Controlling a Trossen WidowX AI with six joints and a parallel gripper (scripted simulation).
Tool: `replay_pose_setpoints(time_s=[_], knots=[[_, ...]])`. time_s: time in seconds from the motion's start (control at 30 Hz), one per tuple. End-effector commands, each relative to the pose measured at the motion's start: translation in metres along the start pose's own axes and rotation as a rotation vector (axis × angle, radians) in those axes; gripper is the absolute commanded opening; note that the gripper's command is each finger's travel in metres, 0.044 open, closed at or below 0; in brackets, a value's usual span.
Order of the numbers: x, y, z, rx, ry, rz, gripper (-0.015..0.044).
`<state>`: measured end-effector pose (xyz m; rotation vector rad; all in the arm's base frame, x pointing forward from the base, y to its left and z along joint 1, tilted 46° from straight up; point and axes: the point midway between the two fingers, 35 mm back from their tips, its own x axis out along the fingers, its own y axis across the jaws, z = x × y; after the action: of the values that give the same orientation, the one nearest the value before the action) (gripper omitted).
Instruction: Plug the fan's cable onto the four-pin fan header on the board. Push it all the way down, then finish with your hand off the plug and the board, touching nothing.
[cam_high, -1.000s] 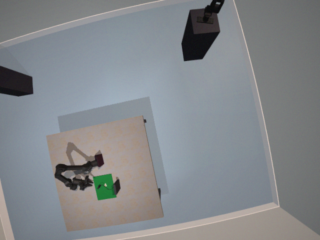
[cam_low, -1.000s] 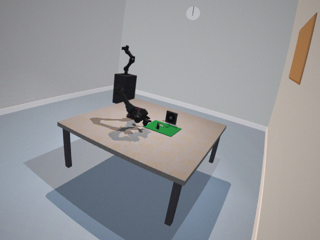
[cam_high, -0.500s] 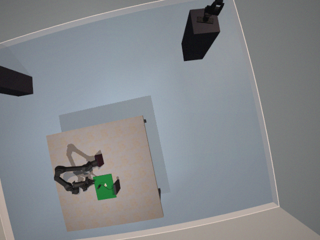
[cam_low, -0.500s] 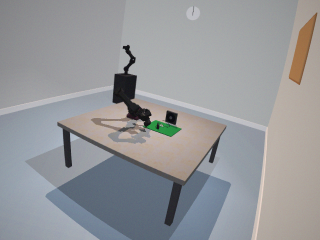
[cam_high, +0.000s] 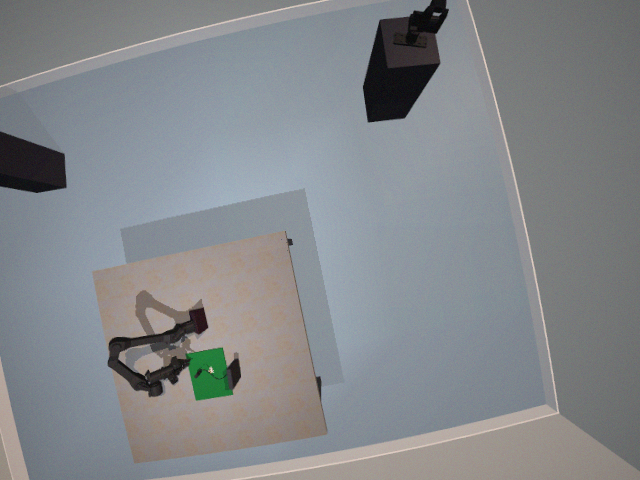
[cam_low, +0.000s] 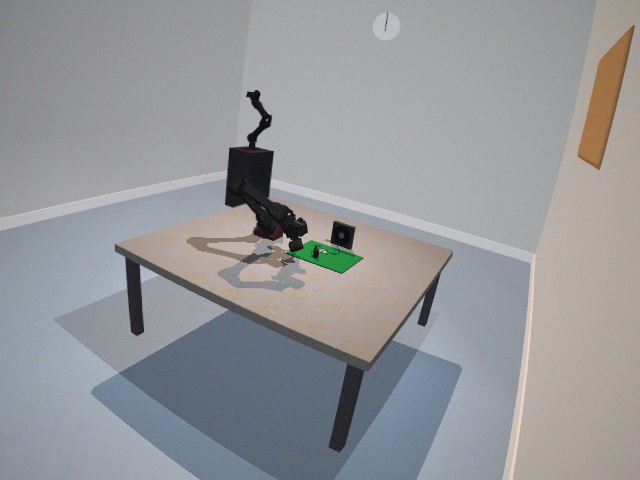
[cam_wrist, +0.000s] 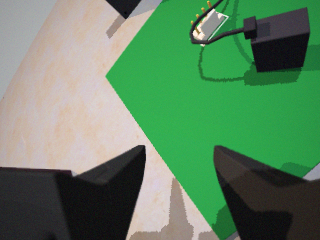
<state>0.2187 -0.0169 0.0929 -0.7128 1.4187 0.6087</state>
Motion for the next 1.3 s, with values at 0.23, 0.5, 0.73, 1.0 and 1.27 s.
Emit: replay_pose_setpoints(time_s=[0.23, 0.5, 0.73, 1.0, 1.27], knots=[[-0.003, -0.003, 0.001, 0.041, 0.207, -0.084, 0.0205], [-0.01, -0.007, 0.007, 0.057, 0.335, -0.194, 0.0205], [-0.018, -0.011, 0.015, 0.06, 0.422, -0.317, 0.0205], [-0.031, -0.015, 0.03, 0.053, 0.488, -0.483, 0.0205], [-0.033, -0.015, 0.033, 0.05, 0.488, -0.504, 0.0258]])
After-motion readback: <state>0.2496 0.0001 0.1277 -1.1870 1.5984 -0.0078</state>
